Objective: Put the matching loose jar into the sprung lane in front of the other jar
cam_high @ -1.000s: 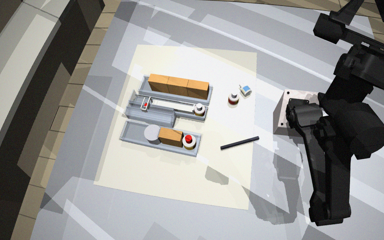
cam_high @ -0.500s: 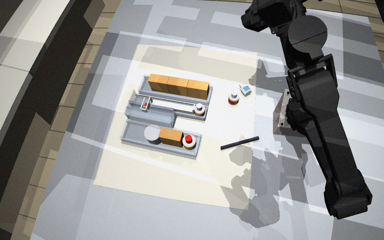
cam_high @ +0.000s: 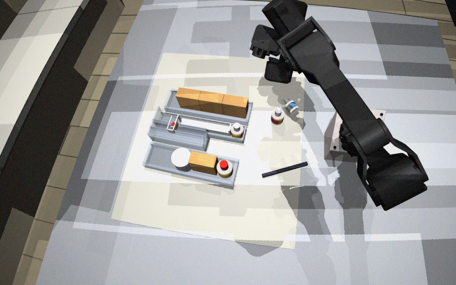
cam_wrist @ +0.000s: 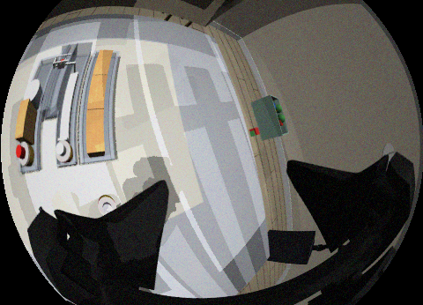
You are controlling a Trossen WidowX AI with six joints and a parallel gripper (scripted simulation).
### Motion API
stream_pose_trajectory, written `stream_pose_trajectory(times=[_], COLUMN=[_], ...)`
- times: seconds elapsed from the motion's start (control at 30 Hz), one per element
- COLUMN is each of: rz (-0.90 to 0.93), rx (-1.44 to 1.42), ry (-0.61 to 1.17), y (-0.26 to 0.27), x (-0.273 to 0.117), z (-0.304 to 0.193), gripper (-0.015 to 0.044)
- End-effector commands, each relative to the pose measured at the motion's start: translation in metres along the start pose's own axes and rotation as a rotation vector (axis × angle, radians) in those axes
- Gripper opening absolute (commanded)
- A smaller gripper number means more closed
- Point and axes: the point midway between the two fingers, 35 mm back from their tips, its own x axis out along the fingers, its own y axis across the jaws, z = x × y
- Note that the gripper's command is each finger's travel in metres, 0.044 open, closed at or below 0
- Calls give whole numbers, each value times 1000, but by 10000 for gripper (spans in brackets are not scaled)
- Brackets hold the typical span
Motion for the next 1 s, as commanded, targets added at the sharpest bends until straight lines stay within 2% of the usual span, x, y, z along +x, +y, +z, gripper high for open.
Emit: stream_pose_trajectory(times=[0.0, 0.2, 0.27, 0.5, 0.63, 0.97], rz=[279, 700, 781, 791, 792, 792], rx=[-32, 0, 19, 22, 22, 22], ry=[115, 307, 347, 353, 352, 352], y=[50, 127, 141, 144, 167, 180], x=[30, 49, 50, 46, 66, 76], z=[-14, -43, -48, -54, -64, -70], gripper=[440, 440, 440, 440, 440, 440])
